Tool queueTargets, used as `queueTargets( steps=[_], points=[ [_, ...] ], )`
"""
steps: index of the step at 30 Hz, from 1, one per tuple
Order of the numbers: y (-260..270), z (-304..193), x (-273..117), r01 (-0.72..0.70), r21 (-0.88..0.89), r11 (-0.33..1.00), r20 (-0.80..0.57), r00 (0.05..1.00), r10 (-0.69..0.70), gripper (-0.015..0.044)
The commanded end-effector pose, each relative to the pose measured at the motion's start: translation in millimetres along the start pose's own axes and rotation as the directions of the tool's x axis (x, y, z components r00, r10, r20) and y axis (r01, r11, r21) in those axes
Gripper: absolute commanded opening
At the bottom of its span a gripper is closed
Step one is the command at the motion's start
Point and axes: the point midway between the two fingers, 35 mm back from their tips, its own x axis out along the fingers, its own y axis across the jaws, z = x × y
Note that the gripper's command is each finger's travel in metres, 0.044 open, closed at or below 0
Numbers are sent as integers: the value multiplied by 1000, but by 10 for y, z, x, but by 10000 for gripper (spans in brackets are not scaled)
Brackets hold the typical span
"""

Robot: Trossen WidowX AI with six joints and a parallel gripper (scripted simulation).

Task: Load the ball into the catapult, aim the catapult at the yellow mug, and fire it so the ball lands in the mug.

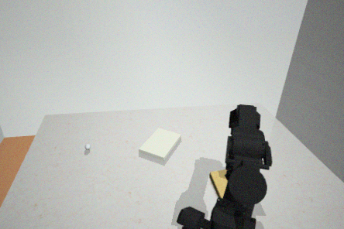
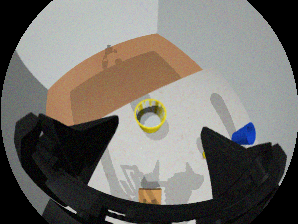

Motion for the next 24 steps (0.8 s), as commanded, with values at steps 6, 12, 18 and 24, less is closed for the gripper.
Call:
queueTargets(
  steps=[6, 12, 18, 24],
  points=[
    [12, -20, 11, 1, 1, 1000, -4, 1000, -1, 309],
    [12, -20, 11, 1, 1, 1000, -4, 1000, -1, 151],
    [12, -20, 11, 1, 1, 1000, -4, 1000, -1, 0],
    [12, -20, 11, 1, 1, 1000, -4, 1000, -1, 0]
  ],
)
